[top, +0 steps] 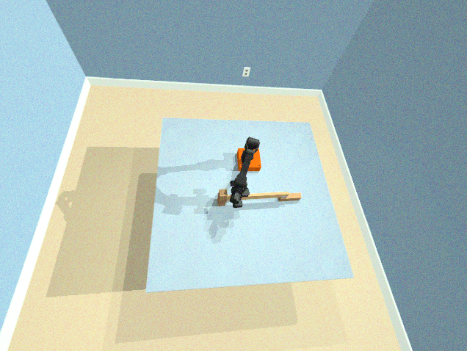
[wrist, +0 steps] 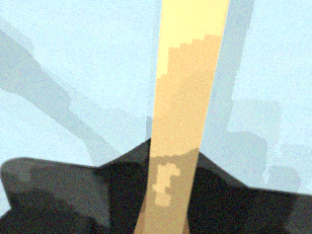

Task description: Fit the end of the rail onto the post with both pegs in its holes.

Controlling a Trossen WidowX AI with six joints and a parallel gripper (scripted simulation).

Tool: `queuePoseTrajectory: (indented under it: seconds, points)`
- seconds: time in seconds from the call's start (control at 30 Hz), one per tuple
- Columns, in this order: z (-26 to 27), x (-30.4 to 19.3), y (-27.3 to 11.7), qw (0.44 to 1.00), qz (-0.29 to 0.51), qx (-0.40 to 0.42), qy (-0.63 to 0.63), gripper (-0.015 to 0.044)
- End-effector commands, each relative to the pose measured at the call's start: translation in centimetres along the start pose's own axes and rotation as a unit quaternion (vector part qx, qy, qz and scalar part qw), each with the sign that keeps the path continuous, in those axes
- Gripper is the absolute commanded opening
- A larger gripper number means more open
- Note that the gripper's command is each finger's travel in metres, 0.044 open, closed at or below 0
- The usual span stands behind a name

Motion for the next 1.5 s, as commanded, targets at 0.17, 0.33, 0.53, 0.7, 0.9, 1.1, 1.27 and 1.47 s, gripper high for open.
queuePoseTrajectory:
  seconds: [0.17,0.33,0.53,0.7,0.9,1.1,1.27,1.47]
  points:
    - [-0.16,-0.38,-0.14,1.0,0.002,-0.002,-0.001,0.0]
    - [-0.19,-0.54,-0.14,1.0,0.002,-0.002,-0.001,0.0]
    - [-0.23,-0.72,-0.13,1.0,0.002,-0.002,-0.001,0.0]
    - [-0.13,-0.61,0.01,1.0,0.0,0.0,0.0,0.0026]
    - [-0.13,-0.61,0.01,1.0,0.0,0.0,0.0,0.0184]
    - [-0.13,-0.61,0.01,1.0,0.0,0.0,0.0,0.0341]
    - [-0.13,-0.61,0.01,1.0,0.0,0.0,0.0,0.044]
    - [-0.05,0.06,-0.66,1.0,0.0,0.0,0.0,0.044]
Point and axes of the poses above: the point midway between the two fingers, 35 mm back from their tips, its own y axis out along the fingers, its own z axis across the jaws, x = y × z, the point moved 1 cm from there along -y, back along the fingers, and after that the axes turned 11 degrees about y, right-handed, at the moved point
